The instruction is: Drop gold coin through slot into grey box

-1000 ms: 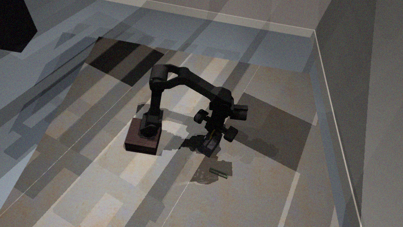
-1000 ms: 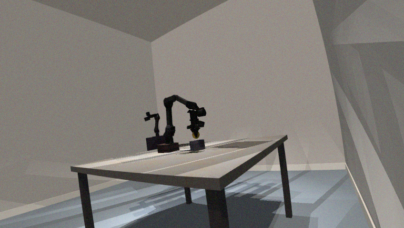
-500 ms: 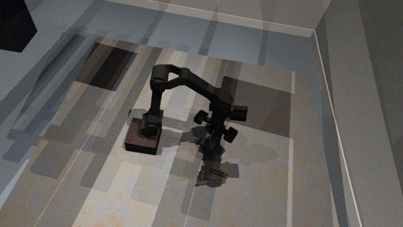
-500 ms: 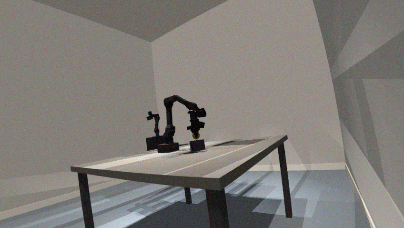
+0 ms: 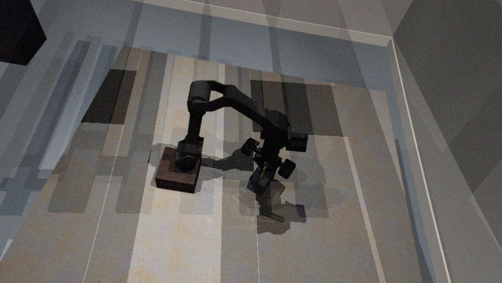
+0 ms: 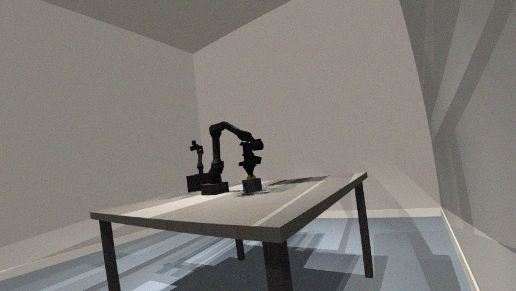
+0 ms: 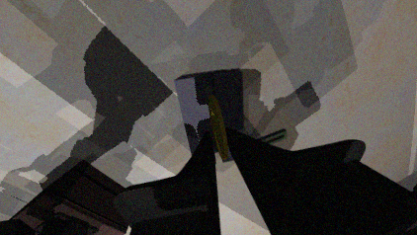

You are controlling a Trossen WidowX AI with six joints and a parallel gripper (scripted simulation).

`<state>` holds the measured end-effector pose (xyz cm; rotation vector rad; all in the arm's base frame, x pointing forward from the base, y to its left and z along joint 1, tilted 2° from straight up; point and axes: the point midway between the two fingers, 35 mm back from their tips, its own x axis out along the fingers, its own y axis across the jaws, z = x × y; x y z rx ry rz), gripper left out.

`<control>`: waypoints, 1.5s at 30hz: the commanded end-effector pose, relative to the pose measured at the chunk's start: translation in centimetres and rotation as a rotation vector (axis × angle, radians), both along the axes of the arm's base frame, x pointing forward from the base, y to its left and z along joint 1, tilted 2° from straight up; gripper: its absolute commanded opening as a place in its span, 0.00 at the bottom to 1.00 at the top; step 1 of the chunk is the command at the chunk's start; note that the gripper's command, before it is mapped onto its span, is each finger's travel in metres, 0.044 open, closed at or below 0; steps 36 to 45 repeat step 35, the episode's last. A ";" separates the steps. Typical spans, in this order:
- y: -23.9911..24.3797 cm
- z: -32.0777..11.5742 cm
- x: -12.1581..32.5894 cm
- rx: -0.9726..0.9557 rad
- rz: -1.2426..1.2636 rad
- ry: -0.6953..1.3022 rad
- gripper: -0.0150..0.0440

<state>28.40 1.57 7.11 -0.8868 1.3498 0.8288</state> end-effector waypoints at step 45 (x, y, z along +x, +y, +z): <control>0.0 6.2 -0.7 0.000 0.000 0.008 1.00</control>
